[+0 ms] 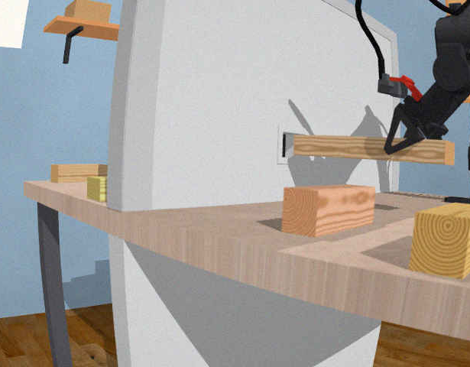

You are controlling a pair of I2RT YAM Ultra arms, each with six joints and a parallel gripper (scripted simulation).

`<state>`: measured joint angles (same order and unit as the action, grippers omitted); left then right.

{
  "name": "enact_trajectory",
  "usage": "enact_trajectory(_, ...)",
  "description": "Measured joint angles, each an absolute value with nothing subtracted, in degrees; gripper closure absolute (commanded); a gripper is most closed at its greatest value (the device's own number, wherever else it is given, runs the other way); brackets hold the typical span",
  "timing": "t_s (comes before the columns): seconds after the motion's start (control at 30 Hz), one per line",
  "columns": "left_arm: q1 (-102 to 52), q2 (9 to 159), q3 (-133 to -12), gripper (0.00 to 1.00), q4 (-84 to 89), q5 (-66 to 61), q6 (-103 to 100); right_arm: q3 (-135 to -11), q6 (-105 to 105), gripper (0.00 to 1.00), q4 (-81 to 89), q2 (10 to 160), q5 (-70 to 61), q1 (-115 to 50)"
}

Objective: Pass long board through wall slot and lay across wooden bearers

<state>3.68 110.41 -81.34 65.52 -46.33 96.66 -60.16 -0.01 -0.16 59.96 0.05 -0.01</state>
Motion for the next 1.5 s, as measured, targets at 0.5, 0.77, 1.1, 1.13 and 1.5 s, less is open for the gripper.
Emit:
enact_trajectory(0.5,2.7,109.5,-80.3,1.00,63.7,-46.5,94.4,-60.2,0.0,0.00,-0.2,60.0,0.1,0.0)
enact_trajectory(0.77,1.8,109.0,-79.7,1.00,62.7,-46.6,93.3,-60.2,0.0,0.00,-0.2,60.0,0.1,0.0)
enact_trajectory(1.1,0.7,108.9,-79.6,1.00,61.8,-46.6,92.0,-60.2,0.0,0.00,-0.2,60.0,0.1,0.0)
enact_trajectory(1.13,0.6,108.9,-79.6,1.00,61.7,-46.6,91.9,-60.2,0.0,0.00,-0.2,60.0,0.1,0.0)
enact_trajectory(1.5,-0.4,108.7,-79.2,1.00,60.5,-46.5,90.2,-60.2,0.0,0.00,-0.2,60.0,0.1,0.0)
